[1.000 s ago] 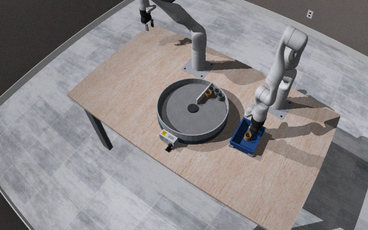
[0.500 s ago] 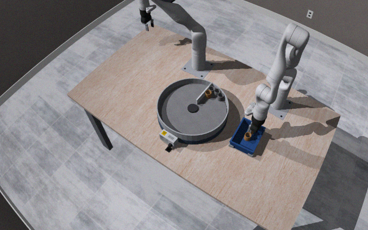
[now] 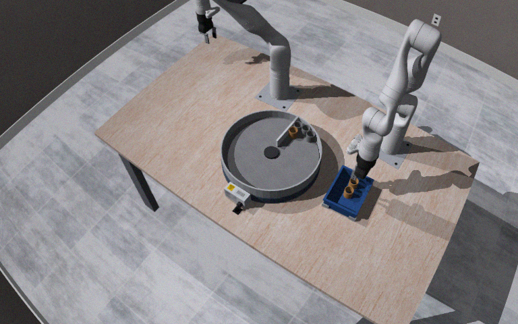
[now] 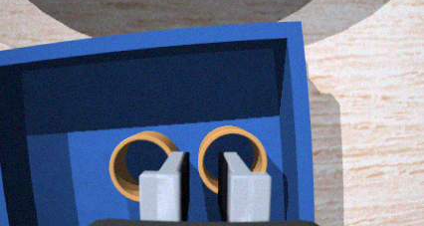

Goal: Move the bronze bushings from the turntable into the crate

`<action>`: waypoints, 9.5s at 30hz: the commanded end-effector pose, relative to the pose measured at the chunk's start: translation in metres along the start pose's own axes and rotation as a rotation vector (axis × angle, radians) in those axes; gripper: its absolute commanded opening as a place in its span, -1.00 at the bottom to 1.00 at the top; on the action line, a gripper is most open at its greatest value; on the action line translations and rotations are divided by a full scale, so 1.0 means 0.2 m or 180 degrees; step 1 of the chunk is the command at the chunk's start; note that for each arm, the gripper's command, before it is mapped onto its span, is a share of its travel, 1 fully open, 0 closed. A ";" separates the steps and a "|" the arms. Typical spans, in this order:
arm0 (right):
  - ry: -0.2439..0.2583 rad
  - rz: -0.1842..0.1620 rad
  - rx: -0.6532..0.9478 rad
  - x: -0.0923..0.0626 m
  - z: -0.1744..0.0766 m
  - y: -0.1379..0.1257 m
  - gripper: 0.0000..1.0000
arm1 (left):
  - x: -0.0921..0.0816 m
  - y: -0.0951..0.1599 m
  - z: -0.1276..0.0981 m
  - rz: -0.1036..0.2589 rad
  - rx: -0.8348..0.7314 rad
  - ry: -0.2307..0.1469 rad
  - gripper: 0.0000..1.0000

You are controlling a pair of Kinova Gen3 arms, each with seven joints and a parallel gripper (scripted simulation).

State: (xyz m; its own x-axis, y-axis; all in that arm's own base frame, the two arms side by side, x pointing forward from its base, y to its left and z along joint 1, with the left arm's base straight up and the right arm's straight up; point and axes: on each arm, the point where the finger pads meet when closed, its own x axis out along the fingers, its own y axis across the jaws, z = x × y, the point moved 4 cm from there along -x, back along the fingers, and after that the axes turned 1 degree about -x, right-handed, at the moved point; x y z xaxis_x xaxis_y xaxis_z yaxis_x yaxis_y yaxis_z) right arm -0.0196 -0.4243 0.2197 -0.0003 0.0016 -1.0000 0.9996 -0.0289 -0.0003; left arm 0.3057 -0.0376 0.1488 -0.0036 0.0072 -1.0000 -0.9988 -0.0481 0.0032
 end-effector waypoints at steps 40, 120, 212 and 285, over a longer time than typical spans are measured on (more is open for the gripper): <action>-0.0005 0.0001 0.0000 0.00 0.00 0.00 1.00 | -0.16 0.00 0.00 0.0003 0.0000 0.0003 -0.25; -0.0005 0.0001 0.0000 0.00 0.00 0.00 1.00 | -0.17 0.14 -0.95 0.0003 0.0000 0.0005 -0.28; -0.0005 0.0001 0.0000 0.00 0.00 0.00 1.00 | -0.06 0.24 -1.65 0.0003 0.0000 0.0006 -0.28; -0.0005 0.0001 0.0000 0.00 0.00 0.00 1.00 | 0.05 0.24 -1.65 0.0003 0.0000 0.0006 -0.28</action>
State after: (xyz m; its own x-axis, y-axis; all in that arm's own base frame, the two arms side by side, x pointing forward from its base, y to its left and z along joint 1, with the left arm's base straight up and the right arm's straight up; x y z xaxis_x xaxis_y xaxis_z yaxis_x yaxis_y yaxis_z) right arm -0.0196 -0.4243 0.2197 -0.0003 0.0016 -1.0000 0.9996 -0.0289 -0.0003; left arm 0.2727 -0.3689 0.1398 -0.0058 0.0064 -1.0000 -0.9988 -0.0481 0.0055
